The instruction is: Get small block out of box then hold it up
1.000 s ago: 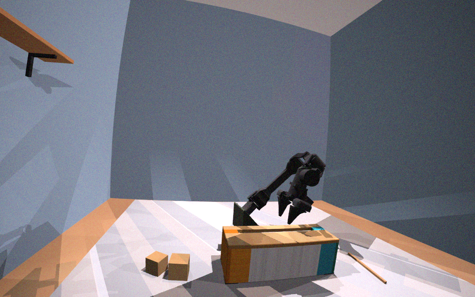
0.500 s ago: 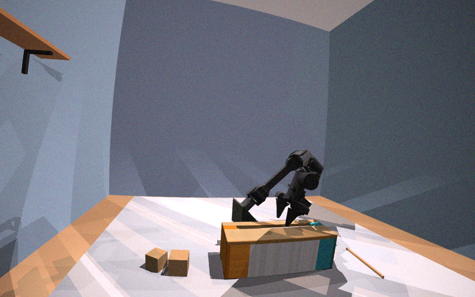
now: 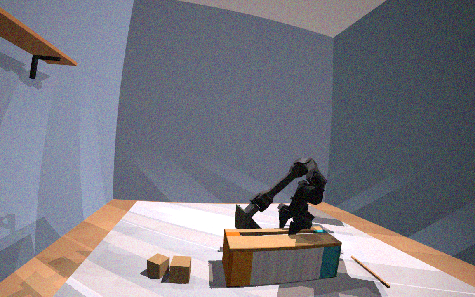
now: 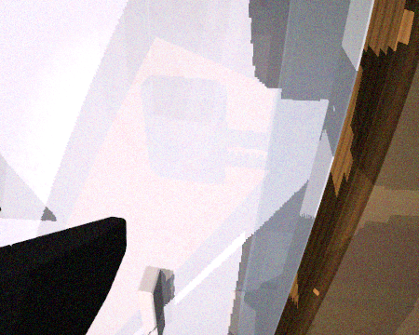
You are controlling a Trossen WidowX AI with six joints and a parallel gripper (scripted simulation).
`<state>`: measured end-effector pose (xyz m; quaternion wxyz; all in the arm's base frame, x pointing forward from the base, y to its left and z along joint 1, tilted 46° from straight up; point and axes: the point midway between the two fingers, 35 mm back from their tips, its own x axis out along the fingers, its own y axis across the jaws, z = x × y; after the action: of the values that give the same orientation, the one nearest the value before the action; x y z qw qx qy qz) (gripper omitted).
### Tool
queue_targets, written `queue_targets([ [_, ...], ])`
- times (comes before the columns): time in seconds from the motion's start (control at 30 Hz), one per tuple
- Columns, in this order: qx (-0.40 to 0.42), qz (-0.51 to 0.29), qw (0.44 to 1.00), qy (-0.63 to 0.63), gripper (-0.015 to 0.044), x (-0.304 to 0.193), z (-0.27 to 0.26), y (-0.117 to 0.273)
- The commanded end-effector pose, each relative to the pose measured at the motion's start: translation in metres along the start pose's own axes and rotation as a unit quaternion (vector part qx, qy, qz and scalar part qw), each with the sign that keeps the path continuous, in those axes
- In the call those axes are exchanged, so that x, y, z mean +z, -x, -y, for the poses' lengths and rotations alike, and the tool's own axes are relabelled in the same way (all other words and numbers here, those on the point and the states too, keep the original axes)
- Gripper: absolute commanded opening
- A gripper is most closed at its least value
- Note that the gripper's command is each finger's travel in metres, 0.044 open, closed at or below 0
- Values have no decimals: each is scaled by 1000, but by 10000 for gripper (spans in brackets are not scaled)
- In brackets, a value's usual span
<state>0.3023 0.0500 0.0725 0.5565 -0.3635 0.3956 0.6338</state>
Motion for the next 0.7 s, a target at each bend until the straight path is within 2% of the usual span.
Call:
queue_targets([
  [0.0,2,2,1000,-2,400,3,-2,-8],
  [0.33,0,1,1000,0,400,3,-1,-11],
  [0.67,1,0,1000,0,400,-25,-2,-22],
])
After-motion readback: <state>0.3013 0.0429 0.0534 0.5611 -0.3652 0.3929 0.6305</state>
